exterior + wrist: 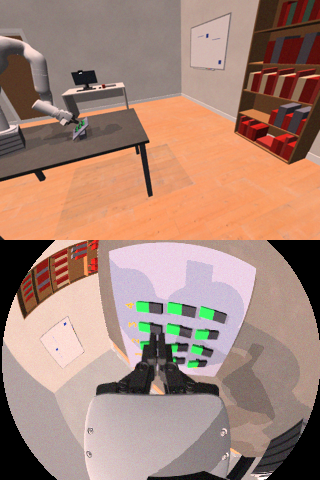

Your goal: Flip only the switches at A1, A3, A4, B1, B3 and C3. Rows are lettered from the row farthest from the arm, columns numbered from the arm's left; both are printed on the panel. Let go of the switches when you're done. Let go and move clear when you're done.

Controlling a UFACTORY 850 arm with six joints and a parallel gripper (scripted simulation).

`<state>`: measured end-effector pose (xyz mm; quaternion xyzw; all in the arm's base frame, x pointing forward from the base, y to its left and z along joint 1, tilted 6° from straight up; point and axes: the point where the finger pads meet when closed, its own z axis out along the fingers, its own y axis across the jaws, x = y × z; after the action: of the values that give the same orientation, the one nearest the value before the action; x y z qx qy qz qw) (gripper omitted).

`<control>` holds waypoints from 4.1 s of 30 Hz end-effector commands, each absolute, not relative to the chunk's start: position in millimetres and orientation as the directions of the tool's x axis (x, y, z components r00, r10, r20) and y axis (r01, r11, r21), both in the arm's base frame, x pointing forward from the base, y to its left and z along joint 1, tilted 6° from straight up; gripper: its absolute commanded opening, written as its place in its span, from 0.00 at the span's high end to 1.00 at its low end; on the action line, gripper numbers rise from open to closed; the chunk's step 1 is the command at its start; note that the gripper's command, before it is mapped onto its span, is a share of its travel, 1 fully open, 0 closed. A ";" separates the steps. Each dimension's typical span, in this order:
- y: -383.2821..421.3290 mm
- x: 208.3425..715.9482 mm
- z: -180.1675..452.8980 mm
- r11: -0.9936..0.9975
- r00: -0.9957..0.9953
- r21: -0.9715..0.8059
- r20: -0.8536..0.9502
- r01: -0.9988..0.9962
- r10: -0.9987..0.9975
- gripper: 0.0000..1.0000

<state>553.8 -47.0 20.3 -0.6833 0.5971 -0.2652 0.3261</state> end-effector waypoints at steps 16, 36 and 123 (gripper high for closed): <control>-44.2 571.5 6.2 -0.074 0.146 -0.763 -0.027 -0.642 -0.989 1.00; -43.5 575.4 2.8 -0.074 0.146 -0.763 -0.027 -0.642 -0.989 1.00; -78.8 558.5 19.8 -0.074 0.146 -0.763 -0.027 -0.642 -0.989 1.00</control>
<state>557.8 -78.6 19.0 -0.6833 0.5971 -0.2652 0.3261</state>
